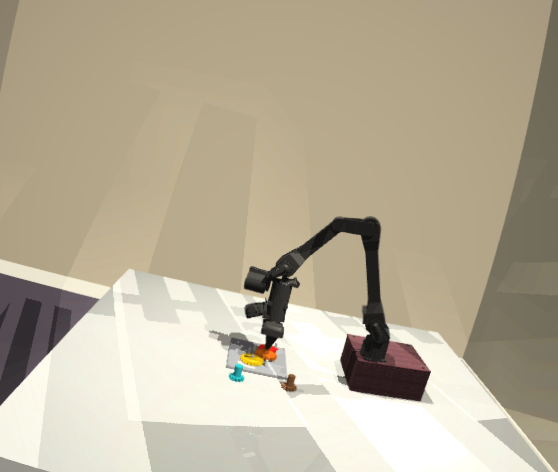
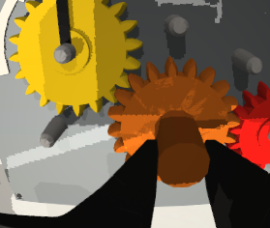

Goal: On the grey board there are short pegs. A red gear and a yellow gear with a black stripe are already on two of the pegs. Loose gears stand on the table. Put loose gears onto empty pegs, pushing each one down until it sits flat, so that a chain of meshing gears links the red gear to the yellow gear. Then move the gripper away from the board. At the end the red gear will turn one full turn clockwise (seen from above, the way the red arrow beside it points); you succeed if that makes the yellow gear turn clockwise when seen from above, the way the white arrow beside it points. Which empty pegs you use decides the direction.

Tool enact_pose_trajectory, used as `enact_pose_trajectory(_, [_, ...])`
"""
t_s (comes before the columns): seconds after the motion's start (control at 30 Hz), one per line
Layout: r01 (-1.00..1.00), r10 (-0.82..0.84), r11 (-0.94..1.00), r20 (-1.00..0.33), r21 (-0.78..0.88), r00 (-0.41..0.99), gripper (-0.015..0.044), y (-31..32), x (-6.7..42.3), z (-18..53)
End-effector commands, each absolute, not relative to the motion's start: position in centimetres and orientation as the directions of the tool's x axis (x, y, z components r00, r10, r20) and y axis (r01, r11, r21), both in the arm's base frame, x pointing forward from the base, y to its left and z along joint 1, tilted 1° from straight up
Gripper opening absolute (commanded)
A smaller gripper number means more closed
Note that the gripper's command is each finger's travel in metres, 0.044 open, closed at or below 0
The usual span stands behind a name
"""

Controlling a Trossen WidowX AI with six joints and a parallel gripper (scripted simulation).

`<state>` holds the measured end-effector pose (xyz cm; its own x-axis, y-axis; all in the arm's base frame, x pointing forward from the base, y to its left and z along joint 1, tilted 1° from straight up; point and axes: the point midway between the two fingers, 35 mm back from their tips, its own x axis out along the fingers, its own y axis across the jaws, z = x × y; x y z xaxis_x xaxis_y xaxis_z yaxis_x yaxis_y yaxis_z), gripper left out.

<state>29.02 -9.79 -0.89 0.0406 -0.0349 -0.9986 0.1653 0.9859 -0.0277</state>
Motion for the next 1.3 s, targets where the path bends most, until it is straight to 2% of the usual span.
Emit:
enact_pose_trajectory(0.0, [0.102,-0.034,0.994,-0.999,-0.030,0.040,0.0000,-9.8,29.0,-0.9])
enact_pose_trajectory(0.3, [-0.013,-0.034,0.999,-0.999,-0.034,0.040,0.0000,-9.7,29.1,-1.1])
enact_pose_trajectory(0.47, [0.039,-0.034,0.999,-0.999,-0.032,0.040,0.0131,-9.7,29.1,-0.9])
enact_pose_trajectory(0.5, [0.058,-0.034,0.998,-0.999,-0.031,0.040,0.0140,-9.7,29.0,-0.9])
enact_pose_trajectory(0.9, [0.142,-0.034,0.990,-0.999,-0.028,0.040,0.0140,-9.6,28.9,3.9])
enact_pose_trajectory(1.07, [0.131,-0.033,0.991,-0.999,-0.028,0.035,0.0271,-9.3,28.2,8.1])
enact_pose_trajectory(1.27, [0.131,-0.033,0.991,-0.999,-0.028,0.035,0.0429,-9.3,28.2,8.1])
